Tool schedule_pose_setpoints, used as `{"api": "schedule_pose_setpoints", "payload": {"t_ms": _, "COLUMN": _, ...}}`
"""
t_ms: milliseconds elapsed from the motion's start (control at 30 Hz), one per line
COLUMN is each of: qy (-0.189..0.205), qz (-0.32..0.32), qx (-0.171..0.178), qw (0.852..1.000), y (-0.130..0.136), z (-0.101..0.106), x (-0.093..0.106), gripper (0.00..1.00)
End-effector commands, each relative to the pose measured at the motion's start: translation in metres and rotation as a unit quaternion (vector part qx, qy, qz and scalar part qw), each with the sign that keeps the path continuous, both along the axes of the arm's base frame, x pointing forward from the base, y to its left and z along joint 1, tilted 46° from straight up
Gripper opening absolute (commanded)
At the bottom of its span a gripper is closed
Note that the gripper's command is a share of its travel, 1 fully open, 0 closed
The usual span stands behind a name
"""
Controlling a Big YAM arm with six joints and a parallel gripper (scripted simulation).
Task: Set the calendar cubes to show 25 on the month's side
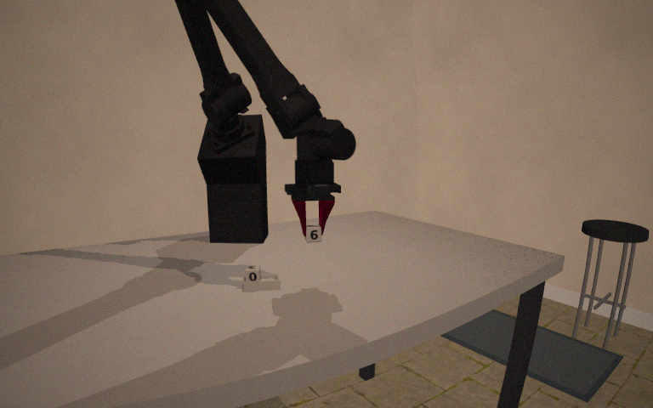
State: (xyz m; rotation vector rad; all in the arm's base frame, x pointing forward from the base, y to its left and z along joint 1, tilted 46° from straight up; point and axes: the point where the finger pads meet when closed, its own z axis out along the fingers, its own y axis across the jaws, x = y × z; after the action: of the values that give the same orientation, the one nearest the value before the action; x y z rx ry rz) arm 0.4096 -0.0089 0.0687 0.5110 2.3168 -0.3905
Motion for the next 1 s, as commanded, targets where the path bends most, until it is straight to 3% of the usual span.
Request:
{"api": "schedule_pose_setpoints", "payload": {"t_ms": 0, "qy": -0.009, "qz": -0.002, "qx": -0.003, "qw": 1.0, "y": -0.009, "z": -0.004, "x": 0.018, "gripper": 0.26}}
{"api": "schedule_pose_setpoints", "payload": {"t_ms": 267, "qy": -0.005, "qz": -0.002, "qx": -0.003, "qw": 1.0, "y": -0.027, "z": -0.033, "x": 0.037, "gripper": 0.26}}
{"api": "schedule_pose_setpoints", "payload": {"t_ms": 567, "qy": -0.004, "qz": -0.002, "qx": -0.004, "qw": 1.0, "y": -0.038, "z": -0.052, "x": 0.051, "gripper": 0.26}}
{"api": "schedule_pose_setpoints", "payload": {"t_ms": 767, "qy": -0.004, "qz": -0.003, "qx": -0.004, "qw": 1.0, "y": -0.042, "z": -0.057, "x": 0.055, "gripper": 0.26}}
{"api": "schedule_pose_setpoints", "payload": {"t_ms": 967, "qy": -0.015, "qz": -0.003, "qx": -0.002, "qw": 1.0, "y": -0.04, "z": -0.049, "x": 0.058, "gripper": 0.26}}
